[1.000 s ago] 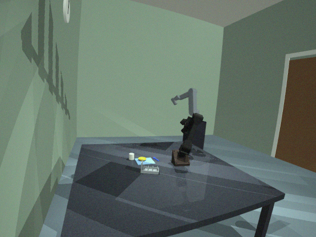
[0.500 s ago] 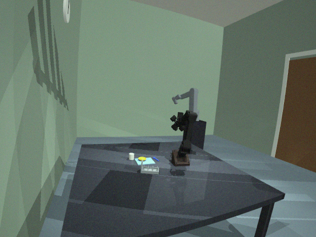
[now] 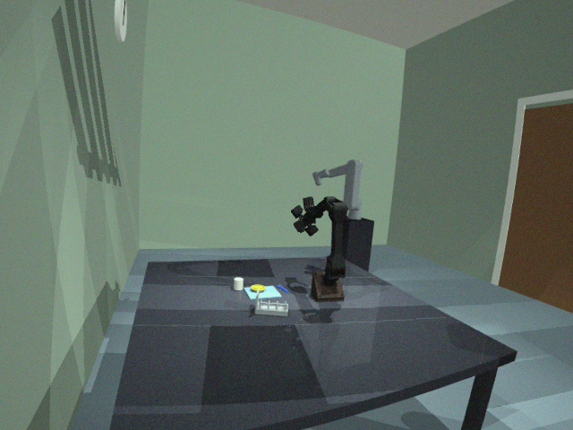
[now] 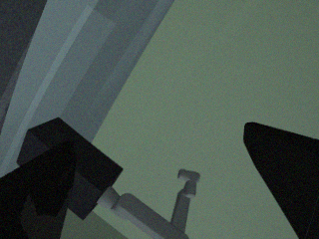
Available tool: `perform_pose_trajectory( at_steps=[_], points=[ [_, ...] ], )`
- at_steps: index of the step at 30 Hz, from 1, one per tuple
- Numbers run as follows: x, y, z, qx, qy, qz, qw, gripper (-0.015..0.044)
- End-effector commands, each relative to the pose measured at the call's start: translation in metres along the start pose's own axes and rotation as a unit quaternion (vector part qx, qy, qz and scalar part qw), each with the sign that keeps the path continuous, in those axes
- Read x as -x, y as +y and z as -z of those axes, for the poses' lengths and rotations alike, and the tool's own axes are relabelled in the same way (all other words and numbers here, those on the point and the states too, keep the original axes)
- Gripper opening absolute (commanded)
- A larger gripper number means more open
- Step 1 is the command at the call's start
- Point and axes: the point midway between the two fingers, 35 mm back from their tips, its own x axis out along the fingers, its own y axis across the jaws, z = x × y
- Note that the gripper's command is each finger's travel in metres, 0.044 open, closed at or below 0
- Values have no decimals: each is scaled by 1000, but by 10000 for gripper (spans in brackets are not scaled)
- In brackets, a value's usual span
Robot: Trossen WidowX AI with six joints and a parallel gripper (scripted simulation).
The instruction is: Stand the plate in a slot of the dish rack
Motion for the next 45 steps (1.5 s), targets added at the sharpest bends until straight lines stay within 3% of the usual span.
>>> perform_pose_trajectory(
  at_steps=[1, 12, 24, 34, 45],
  points=[
    [5, -18, -29, -14, -42, -7, 999, 400],
    [34, -47, -122, -77, -165, -83, 980, 400],
    [93, -55, -219, -138, -249, -221, 933, 400],
    [160, -47, -288, -180, -264, -358, 877, 400],
    [246, -28, -349, -224, -218, -507, 803, 400]
  ],
)
